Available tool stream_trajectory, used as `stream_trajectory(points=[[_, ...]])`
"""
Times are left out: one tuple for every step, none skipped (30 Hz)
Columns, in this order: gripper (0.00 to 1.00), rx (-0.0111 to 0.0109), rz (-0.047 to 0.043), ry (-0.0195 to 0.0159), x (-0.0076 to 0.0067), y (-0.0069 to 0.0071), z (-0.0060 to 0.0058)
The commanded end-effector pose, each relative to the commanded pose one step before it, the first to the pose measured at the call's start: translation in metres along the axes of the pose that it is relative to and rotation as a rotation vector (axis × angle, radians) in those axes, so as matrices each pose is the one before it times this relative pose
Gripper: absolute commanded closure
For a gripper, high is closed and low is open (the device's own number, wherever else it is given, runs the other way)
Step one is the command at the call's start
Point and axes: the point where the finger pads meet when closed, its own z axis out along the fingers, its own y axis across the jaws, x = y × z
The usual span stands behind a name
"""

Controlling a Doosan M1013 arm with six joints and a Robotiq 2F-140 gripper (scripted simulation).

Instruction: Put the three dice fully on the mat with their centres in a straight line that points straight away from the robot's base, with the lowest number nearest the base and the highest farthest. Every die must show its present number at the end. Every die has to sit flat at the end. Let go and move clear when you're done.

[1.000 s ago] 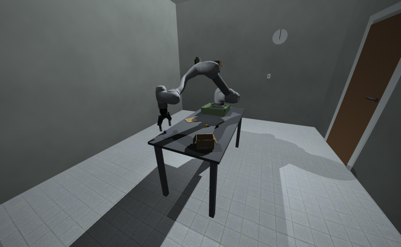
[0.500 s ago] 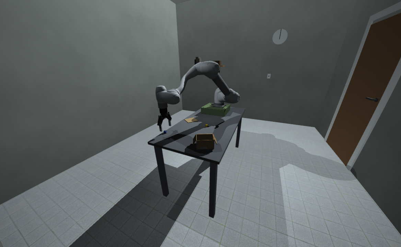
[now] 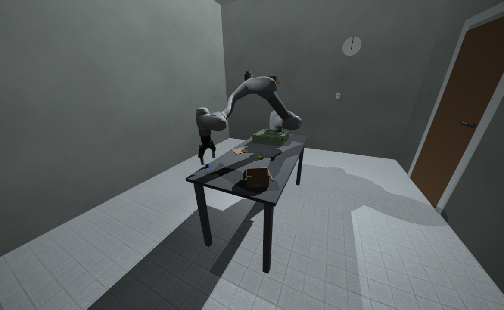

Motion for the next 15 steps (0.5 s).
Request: stream_trajectory(points=[[0.0,-0.00217,0.0,-0.00026,0.00142,-0.00066,-0.00185],[0.0,0.0,0.0,0.0,0.00084,-0.00081,0.0],[0.0,0.0,0.0,0.0,0.00098,-0.00093,0.0],[0.0,0.0,0.0,0.0,0.00111,-0.00106,0.0],[0.0,0.0,0.0,0.0,0.00125,-0.0012,0.0],[0.0,0.0,0.0,0.0,0.0,0.0,0.0],[0.0,0.0,0.0,0.0,0.0,0.0,0.0],[0.0,0.0,0.0,0.0,0.00142,-0.00135,0.0],[0.0,0.0,0.0,0.0,0.00156,-0.0015,0.0],[0.0,0.0,0.0,0.0,0.00173,-0.00165,0.0],[0.0,0.0,0.0,0.0,0.00189,-0.00181,0.0],[0.0,0.0,0.0,0.0,0.00207,-0.00197,0.0],[0.0,0.0,0.0,0.0,0.00223,-0.00214,0.0],[0.0,0.0,0.0,0.0,0.00242,-0.0023,0.0],[0.0,0.0,0.0,0.0,0.00259,-0.00247,0.0]])
